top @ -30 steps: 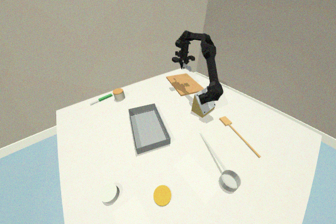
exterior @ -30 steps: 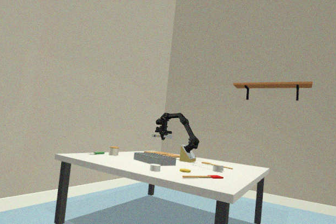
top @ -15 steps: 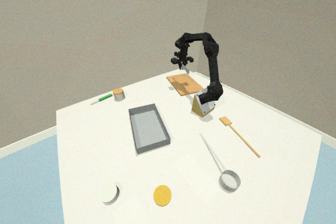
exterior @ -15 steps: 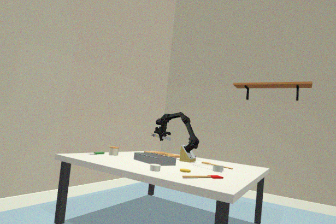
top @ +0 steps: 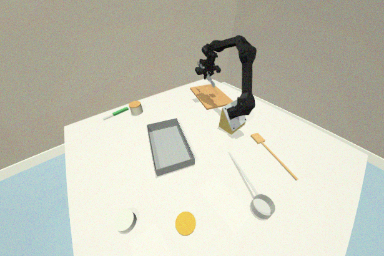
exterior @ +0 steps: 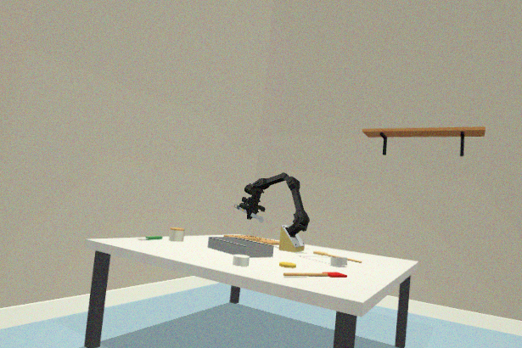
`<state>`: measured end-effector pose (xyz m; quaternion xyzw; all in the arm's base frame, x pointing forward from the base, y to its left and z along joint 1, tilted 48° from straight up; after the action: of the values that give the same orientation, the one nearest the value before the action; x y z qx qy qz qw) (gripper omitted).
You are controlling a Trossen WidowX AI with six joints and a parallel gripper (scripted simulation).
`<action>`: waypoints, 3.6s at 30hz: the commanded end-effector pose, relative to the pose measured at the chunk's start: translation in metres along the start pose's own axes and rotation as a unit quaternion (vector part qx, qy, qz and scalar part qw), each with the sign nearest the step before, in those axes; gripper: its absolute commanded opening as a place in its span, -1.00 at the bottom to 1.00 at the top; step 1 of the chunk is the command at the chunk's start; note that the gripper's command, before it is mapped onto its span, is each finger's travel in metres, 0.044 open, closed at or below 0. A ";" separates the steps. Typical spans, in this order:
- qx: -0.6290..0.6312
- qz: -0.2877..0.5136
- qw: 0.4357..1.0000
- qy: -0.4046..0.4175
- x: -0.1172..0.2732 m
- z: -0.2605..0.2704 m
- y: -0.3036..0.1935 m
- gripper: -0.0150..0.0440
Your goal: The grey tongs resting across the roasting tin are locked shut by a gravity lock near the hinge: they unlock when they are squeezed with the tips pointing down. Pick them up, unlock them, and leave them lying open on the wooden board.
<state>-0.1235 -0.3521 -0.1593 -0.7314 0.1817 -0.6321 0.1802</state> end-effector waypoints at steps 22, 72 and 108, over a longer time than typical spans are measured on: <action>0.003 -0.145 0.989 -0.030 0.002 0.003 -0.018 -1.00; 0.005 -0.317 0.944 -0.087 0.010 0.014 -0.077 -1.00; 0.005 -0.248 0.967 -0.061 0.005 0.009 -0.049 -1.00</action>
<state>-0.1103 -0.3039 -0.1315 -0.7907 -0.0267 -0.6107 0.0318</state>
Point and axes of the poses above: the point midway between the two fingers, 35 mm back from their tips, its own x axis back along the fingers, its own z axis across the jaws, y = z × x, the point moved 6 cm from there along x, back along the fingers, and after that the axes turned 13 degrees about x, right-handed, at the moved point
